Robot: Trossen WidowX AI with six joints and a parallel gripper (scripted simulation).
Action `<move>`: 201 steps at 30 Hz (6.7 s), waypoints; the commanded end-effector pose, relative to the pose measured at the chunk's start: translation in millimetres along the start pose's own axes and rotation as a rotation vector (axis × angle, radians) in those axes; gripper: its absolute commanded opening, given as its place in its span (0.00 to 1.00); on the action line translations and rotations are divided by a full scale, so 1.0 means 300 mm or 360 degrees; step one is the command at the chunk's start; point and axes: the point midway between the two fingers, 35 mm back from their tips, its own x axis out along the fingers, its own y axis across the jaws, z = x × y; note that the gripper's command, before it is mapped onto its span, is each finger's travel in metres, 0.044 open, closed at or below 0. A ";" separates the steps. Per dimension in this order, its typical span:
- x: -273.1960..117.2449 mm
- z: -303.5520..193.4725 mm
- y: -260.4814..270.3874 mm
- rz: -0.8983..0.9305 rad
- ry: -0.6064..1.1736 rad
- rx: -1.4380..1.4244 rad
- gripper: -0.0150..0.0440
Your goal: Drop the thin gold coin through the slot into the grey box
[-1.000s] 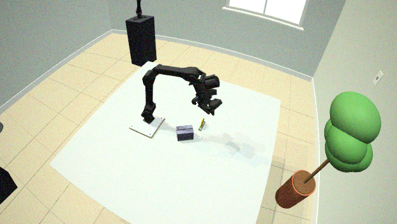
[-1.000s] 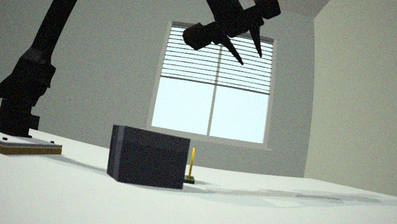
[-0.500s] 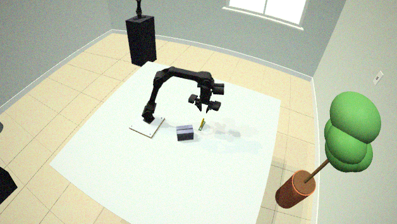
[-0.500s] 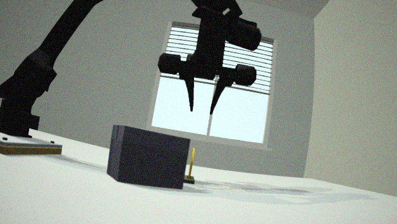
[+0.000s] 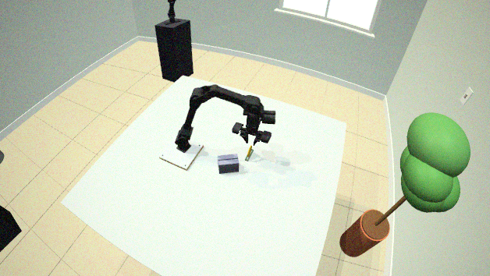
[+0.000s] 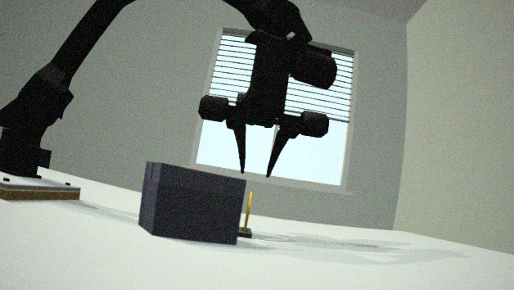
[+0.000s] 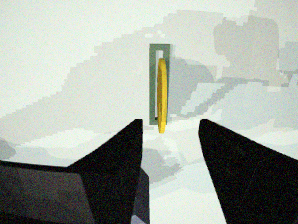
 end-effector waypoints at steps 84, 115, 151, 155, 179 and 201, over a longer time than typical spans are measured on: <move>0.104 -0.001 -0.007 0.0010 -0.0004 -0.0004 0.25; -0.058 0.003 0.000 0.0010 -0.0003 0.0459 0.25; -0.063 -0.023 -0.001 0.0010 0.0002 0.1631 0.25; -0.065 -0.057 0.009 0.0010 0.0003 0.1631 0.25; -0.071 -0.249 0.094 0.0009 0.0012 0.1631 0.25; -0.062 -0.400 0.205 0.0009 0.0021 0.1631 0.25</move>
